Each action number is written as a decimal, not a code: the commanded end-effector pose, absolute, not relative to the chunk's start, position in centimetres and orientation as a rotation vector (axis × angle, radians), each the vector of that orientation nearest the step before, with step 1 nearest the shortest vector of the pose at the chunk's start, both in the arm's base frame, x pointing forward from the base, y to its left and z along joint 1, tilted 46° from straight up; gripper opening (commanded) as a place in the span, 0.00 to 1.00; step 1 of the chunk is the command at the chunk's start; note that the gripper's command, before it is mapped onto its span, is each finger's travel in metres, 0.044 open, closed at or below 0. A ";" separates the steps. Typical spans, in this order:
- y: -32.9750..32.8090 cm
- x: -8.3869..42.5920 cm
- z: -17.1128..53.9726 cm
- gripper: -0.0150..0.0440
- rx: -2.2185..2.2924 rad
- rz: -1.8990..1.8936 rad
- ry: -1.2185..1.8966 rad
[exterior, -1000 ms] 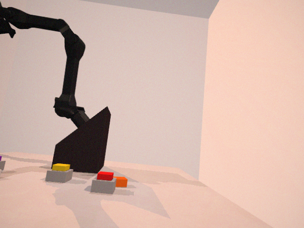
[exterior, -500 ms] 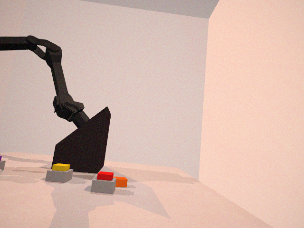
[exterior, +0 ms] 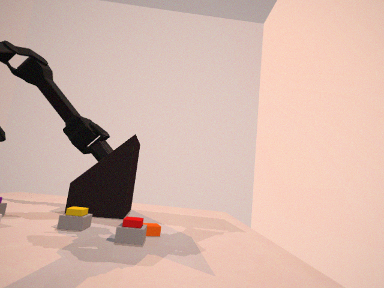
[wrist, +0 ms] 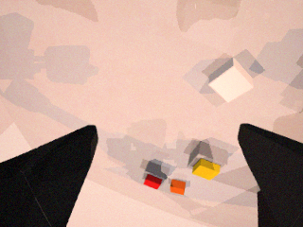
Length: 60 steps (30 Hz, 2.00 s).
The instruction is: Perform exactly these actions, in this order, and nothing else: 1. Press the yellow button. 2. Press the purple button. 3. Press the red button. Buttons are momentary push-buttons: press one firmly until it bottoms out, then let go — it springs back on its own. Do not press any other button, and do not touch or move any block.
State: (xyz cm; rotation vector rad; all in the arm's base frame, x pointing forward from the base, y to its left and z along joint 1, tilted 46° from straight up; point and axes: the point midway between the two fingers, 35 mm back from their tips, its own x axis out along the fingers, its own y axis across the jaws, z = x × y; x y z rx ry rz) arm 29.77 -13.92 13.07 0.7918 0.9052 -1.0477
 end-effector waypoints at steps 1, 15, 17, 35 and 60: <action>-9.3 29.3 8.6 0.93 0.495 -0.986 1.124; -0.1 23.5 0.8 0.93 -0.541 -0.691 1.439; -0.1 23.5 0.8 0.93 -0.541 -0.691 1.439; -4.6 23.4 -3.5 0.29 -0.542 -0.693 1.438; -6.6 23.5 -5.5 0.29 -0.543 -0.693 1.438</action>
